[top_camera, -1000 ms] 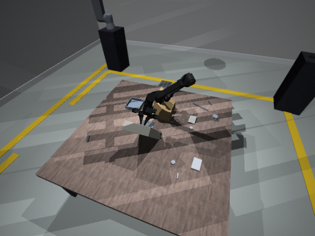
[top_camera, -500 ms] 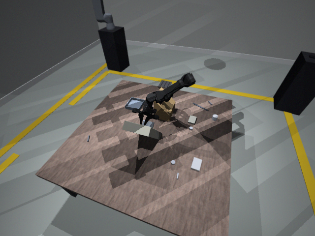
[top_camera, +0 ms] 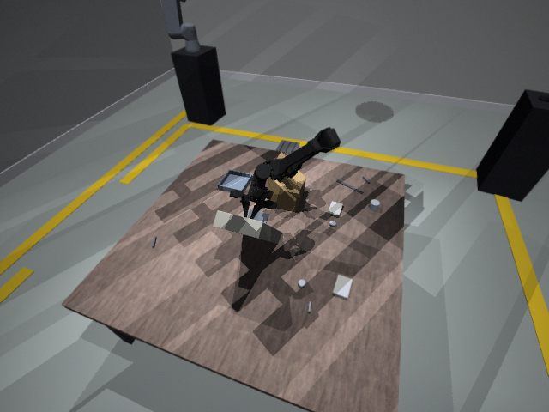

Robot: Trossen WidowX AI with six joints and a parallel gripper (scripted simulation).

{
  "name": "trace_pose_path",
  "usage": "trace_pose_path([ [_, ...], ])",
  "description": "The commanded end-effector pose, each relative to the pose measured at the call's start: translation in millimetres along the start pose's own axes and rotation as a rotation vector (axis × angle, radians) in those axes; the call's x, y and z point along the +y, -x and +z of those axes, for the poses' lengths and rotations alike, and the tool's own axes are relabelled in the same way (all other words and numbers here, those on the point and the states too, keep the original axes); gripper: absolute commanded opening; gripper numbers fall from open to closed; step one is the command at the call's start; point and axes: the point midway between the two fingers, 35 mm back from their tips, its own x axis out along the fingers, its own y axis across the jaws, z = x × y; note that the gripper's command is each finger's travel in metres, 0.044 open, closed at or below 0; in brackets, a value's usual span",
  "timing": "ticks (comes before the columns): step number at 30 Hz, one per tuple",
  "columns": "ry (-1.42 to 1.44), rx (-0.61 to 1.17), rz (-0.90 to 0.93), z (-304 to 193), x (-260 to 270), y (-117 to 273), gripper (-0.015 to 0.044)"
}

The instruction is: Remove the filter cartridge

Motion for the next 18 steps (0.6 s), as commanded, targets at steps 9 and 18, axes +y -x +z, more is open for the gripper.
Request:
trace_pose_path([
  [9,-0.001,-0.001,-0.005,1.0,-1.3,-7.2,0.0102],
  [18,-0.001,-0.002,-0.005,1.0,-1.3,-10.2,0.0102],
])
